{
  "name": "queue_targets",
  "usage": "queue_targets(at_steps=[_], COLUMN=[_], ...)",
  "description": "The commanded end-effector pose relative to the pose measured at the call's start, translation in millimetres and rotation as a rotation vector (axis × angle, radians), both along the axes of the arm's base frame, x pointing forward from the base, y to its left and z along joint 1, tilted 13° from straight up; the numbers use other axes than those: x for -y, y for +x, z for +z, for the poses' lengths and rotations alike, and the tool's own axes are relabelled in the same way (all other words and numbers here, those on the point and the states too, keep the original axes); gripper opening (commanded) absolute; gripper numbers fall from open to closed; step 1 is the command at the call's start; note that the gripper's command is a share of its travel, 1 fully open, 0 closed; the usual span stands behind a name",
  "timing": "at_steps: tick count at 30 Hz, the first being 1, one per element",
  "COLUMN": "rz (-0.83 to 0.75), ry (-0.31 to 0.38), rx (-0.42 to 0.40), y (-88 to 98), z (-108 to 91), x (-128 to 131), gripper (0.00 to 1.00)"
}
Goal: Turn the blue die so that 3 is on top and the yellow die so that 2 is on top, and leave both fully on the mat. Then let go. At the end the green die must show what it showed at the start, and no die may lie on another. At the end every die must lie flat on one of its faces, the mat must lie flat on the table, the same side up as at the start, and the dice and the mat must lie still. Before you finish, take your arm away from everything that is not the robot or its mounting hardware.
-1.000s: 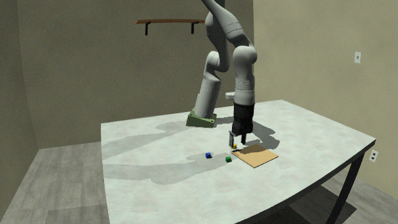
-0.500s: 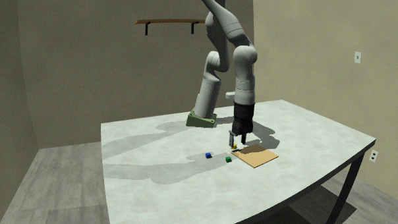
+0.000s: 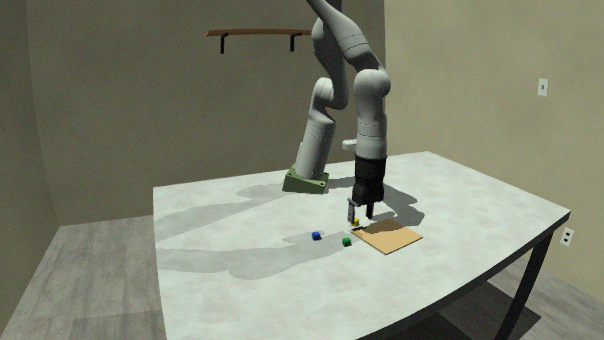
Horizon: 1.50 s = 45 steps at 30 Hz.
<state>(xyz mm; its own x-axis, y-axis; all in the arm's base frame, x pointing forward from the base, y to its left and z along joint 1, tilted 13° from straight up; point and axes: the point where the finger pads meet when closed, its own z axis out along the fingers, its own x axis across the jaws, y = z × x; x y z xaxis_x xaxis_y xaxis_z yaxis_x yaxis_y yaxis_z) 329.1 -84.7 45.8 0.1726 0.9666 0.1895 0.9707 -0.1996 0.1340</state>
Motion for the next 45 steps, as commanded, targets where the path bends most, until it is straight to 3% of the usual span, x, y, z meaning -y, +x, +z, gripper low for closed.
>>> queue_targets(at_steps=[1,19,31,33,40,45], rz=[0.000,0.000,0.000,0.000,0.000,0.000], ry=[-0.001,-0.001,-0.001,-0.001,-0.001,-0.001], rx=[0.001,0.001,0.001,0.001,0.001,0.001], y=[0.3,-1.1,-10.1,-10.1,-16.2,-18.5], z=[0.3,8.5,60.5,60.5,95.9,109.1], x=[0,2,10,10,16,18], gripper=[1.00,1.00,1.00,1.00,1.00,1.00])
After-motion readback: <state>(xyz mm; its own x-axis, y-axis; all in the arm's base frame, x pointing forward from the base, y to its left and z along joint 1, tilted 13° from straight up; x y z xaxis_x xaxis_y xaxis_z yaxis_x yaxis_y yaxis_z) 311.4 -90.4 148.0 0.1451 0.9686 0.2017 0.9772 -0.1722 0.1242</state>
